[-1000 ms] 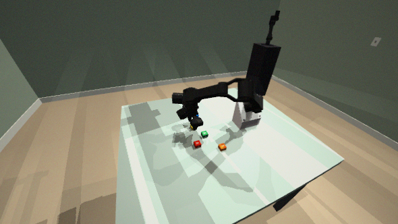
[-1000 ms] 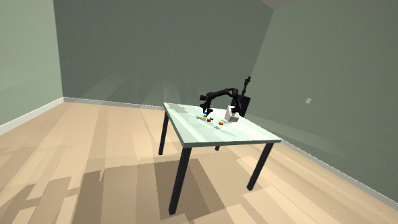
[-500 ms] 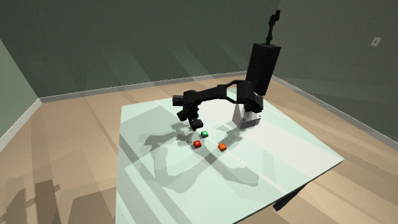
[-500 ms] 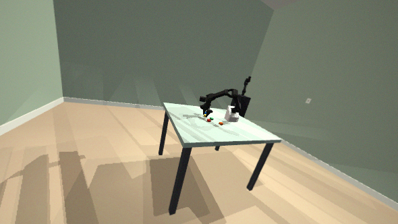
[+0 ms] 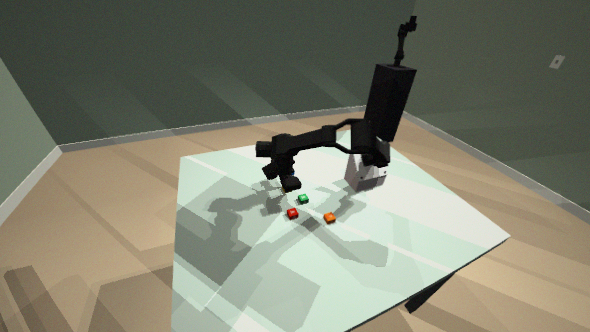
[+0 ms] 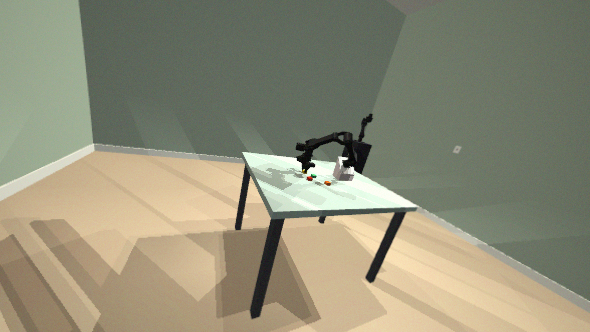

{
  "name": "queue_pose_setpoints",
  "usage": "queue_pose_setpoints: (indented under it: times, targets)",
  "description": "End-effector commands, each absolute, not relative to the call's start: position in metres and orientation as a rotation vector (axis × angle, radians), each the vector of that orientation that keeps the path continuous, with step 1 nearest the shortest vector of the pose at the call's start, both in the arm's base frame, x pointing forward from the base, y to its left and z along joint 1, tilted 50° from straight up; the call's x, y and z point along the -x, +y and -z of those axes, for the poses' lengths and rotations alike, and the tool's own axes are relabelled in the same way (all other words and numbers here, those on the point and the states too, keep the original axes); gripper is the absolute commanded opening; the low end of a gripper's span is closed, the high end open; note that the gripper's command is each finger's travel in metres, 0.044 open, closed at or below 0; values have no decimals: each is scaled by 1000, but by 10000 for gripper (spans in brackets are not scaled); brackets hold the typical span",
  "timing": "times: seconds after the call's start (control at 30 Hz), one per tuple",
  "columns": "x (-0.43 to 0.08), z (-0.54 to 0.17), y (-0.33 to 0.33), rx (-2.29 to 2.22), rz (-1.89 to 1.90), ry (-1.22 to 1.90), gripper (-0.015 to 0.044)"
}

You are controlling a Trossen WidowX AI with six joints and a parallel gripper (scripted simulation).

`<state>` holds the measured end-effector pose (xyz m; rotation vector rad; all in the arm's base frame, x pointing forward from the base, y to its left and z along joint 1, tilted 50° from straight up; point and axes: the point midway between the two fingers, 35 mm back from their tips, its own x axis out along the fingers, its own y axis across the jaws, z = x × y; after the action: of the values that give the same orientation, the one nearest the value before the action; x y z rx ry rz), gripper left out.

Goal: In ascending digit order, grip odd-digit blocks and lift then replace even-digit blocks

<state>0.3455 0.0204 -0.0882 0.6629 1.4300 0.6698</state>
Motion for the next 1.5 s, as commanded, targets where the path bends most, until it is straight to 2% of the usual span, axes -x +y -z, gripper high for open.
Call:
queue_pose_setpoints:
  times: [0.0, 1.47]
  targets:
    - [-346, 88, 21, -668, -668, 1430, 120]
    - [-345, 79, 9, -668, -667, 1430, 120]
